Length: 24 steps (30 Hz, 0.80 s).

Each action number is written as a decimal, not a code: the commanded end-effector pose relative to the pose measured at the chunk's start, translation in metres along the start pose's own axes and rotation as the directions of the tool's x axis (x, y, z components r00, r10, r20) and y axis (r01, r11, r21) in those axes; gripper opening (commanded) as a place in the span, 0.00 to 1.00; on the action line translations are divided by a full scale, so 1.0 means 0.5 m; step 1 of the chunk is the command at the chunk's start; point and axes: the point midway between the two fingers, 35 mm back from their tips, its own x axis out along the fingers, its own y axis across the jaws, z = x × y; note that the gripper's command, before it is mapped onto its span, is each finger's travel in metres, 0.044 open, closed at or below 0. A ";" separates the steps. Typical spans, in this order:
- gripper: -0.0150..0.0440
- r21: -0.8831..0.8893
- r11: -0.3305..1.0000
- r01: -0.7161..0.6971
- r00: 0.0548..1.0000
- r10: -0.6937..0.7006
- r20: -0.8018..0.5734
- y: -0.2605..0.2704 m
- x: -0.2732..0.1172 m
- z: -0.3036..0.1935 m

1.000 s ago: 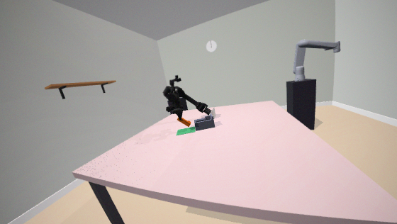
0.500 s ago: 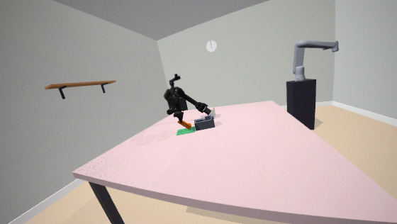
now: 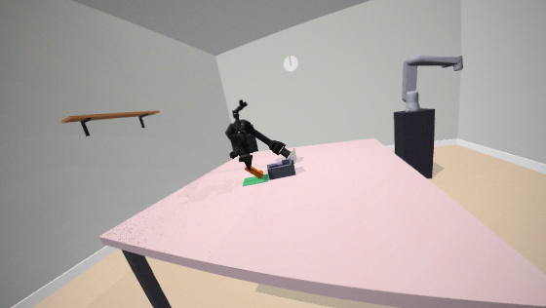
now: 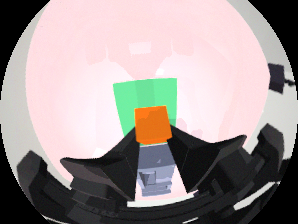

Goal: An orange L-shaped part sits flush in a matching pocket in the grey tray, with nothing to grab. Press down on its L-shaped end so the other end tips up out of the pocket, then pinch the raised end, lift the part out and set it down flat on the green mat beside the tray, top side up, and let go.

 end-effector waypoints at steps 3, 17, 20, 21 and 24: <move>0.25 -0.003 1.000 0.002 1.000 -0.002 0.002 -0.001 0.002 0.002; 0.74 0.000 1.000 0.000 1.000 0.000 0.000 0.000 0.000 0.000; 0.88 0.000 1.000 0.000 1.000 0.000 0.000 0.000 0.000 0.000; 0.92 0.000 1.000 0.000 1.000 0.000 0.000 0.000 0.000 0.000; 0.93 0.000 1.000 0.000 1.000 0.000 0.000 0.000 0.000 0.000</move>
